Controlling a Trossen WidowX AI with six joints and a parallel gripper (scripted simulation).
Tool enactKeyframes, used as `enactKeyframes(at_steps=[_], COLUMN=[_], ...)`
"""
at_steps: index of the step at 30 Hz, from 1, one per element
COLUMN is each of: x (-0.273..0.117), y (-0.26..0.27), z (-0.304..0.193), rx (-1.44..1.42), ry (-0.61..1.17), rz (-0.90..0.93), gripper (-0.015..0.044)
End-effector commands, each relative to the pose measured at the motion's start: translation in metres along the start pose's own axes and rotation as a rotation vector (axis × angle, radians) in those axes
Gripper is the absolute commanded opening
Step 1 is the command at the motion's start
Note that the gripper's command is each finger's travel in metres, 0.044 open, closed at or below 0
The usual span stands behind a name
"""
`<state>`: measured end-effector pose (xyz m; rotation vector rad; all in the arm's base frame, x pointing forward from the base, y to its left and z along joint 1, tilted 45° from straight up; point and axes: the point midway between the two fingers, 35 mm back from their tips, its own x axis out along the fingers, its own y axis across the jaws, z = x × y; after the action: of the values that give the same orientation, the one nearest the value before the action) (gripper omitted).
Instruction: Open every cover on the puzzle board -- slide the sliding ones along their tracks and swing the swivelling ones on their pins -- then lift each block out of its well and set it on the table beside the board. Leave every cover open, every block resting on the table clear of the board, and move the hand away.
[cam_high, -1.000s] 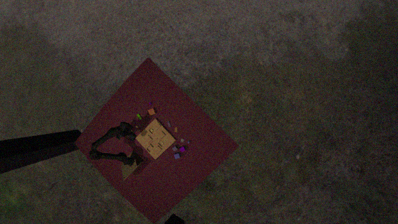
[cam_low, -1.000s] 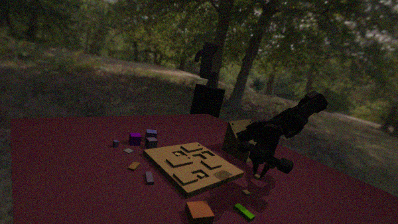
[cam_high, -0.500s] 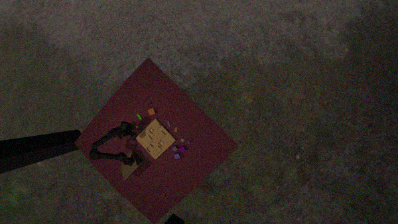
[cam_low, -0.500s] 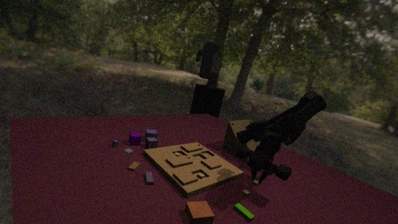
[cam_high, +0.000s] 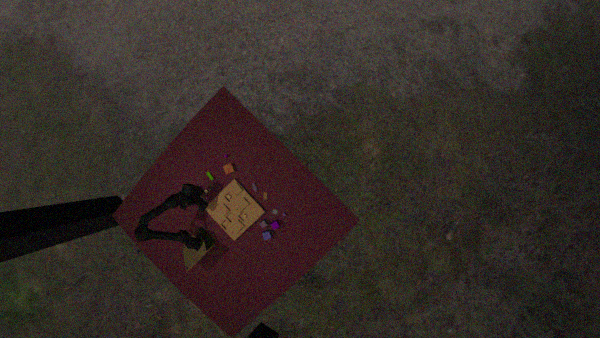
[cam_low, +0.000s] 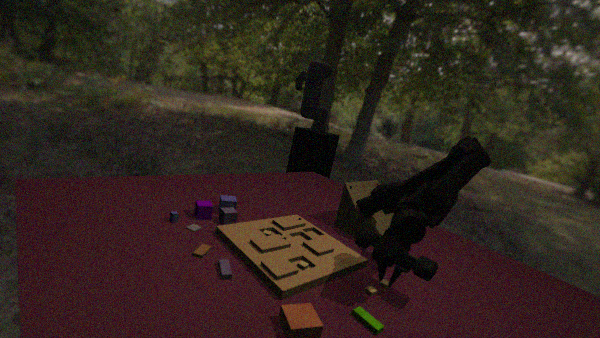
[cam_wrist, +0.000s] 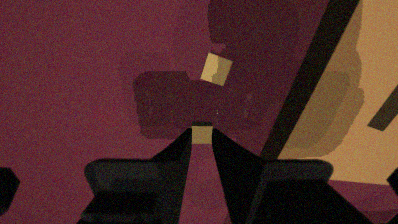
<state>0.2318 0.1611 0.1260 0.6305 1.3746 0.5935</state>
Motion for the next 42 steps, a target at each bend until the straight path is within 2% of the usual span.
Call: enactKeyframes(at_steps=[1,13,38,42], x=[-0.001,-0.003,-0.075,-0.076], y=[0.0,0.0,-0.001,-0.007], z=[0.0,0.001,0.0,0.01], rx=[-0.001,0.0,0.007,0.195], ry=[-0.001,-0.001,0.001,-0.001], rz=[0.0,-0.001,-0.007,-0.011], gripper=[0.0133,0.044,0.044,0.0335])
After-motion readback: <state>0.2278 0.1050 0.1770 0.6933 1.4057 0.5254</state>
